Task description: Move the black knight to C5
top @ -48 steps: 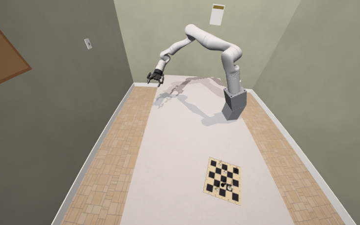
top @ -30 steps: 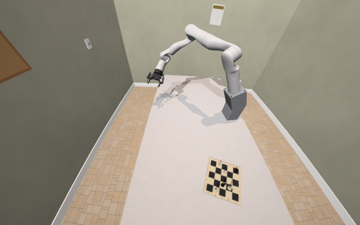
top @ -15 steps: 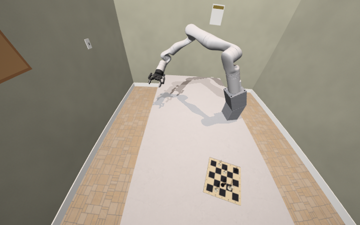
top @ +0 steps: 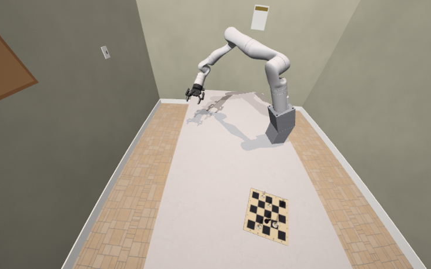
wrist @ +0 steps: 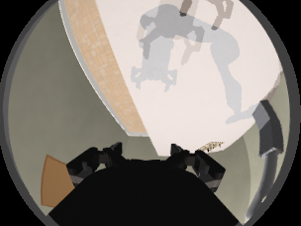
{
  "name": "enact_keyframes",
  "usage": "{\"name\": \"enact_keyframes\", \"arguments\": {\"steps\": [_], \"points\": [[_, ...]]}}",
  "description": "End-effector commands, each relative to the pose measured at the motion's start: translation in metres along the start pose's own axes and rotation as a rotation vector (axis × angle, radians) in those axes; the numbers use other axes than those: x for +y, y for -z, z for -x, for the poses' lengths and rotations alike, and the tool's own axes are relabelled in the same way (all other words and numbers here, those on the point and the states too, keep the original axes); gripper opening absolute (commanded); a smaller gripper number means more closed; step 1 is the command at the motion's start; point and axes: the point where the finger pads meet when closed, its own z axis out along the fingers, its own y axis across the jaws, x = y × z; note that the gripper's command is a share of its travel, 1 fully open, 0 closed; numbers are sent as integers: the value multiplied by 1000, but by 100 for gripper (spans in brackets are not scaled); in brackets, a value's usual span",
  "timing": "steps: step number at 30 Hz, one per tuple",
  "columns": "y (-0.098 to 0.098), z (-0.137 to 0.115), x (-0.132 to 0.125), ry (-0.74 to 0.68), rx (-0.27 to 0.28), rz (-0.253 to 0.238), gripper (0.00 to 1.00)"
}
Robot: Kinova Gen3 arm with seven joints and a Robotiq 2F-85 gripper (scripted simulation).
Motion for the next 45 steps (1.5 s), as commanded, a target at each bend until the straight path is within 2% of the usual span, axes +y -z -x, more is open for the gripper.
{"name": "enact_keyframes", "arguments": {"steps": [1, 3, 8, 13, 17, 20, 24, 25, 28, 29, 32, 33, 35, 37, 40, 41, 43, 44, 45], "points": [[22, -21, 19, -60, 39, 6, 100], [22, -21, 19, -60, 39, 6, 100], [50, -59, 57, -170, 105, 18, 100], [85, -98, 108, -309, 178, 31, 100], [117, -128, 161, -442, 239, 41, 100], [117, -128, 161, -442, 240, 41, 100], [149, -153, 223, -592, 302, 50, 100], [149, -153, 223, -592, 302, 50, 100], [172, -167, 277, -717, 345, 58, 100], [172, -167, 277, -717, 345, 58, 100], [194, -178, 334, -849, 389, 62, 100], [195, -178, 334, -849, 390, 61, 100], [208, -181, 375, -941, 417, 63, 100], [208, -181, 375, -941, 417, 63, 100], [224, -182, 438, -1085, 456, 65, 100], [225, -183, 438, -1085, 457, 63, 100], [233, -179, 481, -1183, 479, 66, 100], [235, -180, 481, -1183, 482, 63, 100], [237, -176, 503, -1233, 489, 67, 100]]}}
